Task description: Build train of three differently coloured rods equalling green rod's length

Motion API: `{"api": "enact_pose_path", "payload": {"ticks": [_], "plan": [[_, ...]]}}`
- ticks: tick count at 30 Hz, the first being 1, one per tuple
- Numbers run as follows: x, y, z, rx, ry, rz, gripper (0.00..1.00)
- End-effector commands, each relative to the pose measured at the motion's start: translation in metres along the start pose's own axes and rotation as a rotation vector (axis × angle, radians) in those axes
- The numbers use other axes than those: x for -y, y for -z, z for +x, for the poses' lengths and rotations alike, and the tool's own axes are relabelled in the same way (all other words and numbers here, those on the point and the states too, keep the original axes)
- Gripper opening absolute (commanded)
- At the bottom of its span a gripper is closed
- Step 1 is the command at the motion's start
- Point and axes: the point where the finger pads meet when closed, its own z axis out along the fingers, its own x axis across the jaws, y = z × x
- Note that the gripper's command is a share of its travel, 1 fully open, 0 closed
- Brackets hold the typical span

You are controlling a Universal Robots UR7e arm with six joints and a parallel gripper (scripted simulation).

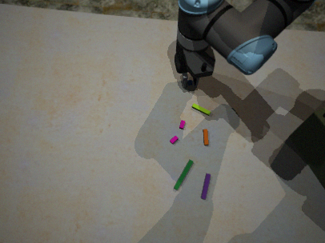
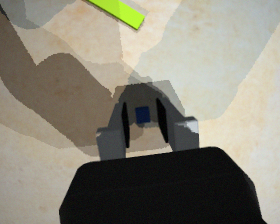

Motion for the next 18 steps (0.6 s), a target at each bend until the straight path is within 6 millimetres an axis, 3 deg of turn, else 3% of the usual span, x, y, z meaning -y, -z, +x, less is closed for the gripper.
{"api": "enact_pose_path", "payload": {"ticks": [1, 18], "plan": [[0.0, 0.009, 0.0, -0.001, 0.0, -0.001, 0.54], [0.0, 0.065, 0.0, -0.001, 0.0, -0.001, 0.54]]}}
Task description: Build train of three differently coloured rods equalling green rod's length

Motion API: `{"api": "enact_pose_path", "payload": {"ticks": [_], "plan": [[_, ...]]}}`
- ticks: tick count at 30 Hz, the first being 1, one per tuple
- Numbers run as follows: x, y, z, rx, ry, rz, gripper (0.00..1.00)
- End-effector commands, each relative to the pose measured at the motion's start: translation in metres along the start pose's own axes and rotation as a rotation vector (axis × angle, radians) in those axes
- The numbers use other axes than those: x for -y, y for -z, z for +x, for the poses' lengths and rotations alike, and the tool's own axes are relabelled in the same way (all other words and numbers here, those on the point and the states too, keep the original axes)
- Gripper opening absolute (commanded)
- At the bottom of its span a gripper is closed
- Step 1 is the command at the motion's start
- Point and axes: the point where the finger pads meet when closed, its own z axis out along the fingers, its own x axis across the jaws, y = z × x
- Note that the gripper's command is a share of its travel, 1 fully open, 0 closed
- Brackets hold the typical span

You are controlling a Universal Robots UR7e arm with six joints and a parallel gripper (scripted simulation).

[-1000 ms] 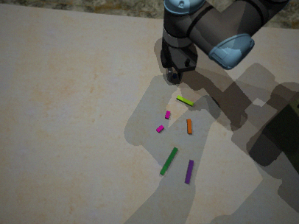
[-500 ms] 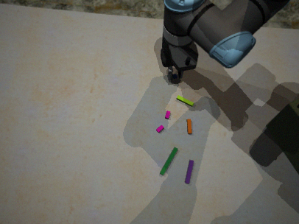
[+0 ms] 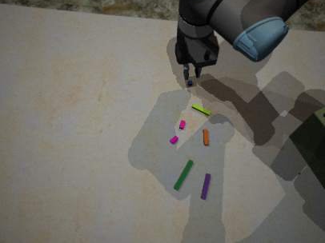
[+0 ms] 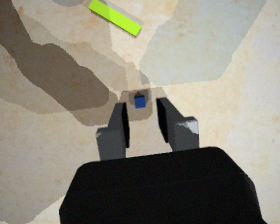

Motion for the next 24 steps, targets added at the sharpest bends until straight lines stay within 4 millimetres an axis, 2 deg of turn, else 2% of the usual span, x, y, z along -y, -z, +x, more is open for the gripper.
{"api": "enact_pose_path", "payload": {"ticks": [1, 8, 16, 17, 24], "plan": [[0.0, 0.019, 0.0, -0.001, 0.0, -0.001, 0.54], [0.0, 0.035, 0.0, -0.001, 0.0, -0.001, 0.54], [0.0, 0.038, 0.0, -0.001, 0.0, -0.001, 0.54], [0.0, 0.038, 0.0, -0.001, 0.0, -0.001, 1.0], [0.0, 0.038, 0.0, -0.001, 0.0, -0.001, 1.0]]}}
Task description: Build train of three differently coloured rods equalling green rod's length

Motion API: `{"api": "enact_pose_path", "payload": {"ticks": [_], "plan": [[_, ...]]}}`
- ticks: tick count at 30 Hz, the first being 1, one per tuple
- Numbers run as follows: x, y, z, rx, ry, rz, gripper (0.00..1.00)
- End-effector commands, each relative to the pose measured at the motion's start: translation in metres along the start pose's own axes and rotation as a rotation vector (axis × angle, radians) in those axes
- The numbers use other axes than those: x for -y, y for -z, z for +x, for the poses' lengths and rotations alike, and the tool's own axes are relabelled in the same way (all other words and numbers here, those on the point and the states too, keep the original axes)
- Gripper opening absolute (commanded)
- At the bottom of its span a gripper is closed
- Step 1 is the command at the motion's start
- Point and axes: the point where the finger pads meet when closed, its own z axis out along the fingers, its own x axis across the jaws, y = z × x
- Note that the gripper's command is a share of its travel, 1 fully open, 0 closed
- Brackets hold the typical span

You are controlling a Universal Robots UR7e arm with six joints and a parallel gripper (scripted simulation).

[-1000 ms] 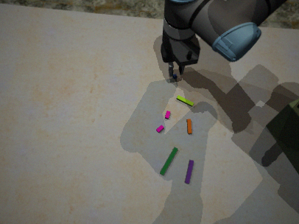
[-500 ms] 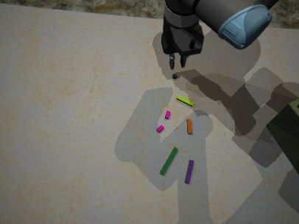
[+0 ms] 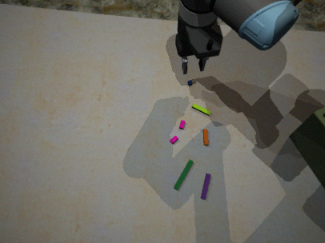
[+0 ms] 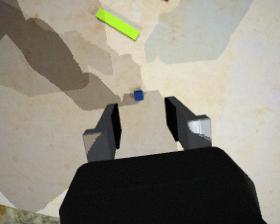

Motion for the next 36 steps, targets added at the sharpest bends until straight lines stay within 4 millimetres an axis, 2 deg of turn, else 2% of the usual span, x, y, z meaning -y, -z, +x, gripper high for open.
{"api": "enact_pose_path", "payload": {"ticks": [1, 23, 30, 36], "plan": [[0.0, 0.0, 0.0, -0.001, 0.0, -0.001, 1.0], [0.001, 0.0, 0.0, -0.001, 0.021, -0.001, 1.0], [0.006, -0.001, 0.001, -0.001, 0.104, -0.001, 1.0], [0.013, -0.002, 0.003, 0.0, 0.242, 0.0, 1.0]]}}
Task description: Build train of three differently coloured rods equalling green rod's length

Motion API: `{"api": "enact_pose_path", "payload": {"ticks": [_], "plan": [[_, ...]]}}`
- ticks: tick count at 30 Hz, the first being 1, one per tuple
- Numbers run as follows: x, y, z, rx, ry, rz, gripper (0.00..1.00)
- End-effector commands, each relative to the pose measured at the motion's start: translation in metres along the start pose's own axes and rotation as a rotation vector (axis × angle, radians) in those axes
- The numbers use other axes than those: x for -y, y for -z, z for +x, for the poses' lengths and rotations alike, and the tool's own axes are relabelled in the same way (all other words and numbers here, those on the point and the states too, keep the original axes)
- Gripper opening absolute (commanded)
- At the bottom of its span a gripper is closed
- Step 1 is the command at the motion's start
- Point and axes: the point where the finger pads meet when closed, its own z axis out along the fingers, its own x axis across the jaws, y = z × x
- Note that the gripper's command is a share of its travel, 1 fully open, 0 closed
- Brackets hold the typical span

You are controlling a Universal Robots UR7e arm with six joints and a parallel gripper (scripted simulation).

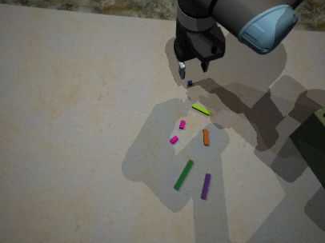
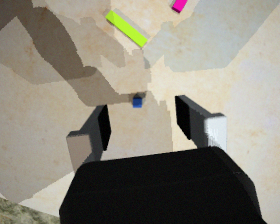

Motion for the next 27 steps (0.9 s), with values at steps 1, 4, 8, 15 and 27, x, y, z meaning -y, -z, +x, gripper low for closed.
{"api": "enact_pose_path", "payload": {"ticks": [1, 4, 8, 15, 27], "plan": [[0.007, -0.001, 0.003, -0.001, 0.133, -0.001, 1.0], [0.008, -0.001, 0.003, -0.001, 0.164, -0.001, 1.0], [0.015, -0.002, 0.005, -0.001, 0.304, 0.0, 1.0], [0.024, -0.004, 0.009, -0.001, 0.513, 0.0, 1.0], [0.038, -0.007, 0.014, -0.001, 0.844, 0.0, 1.0]]}}
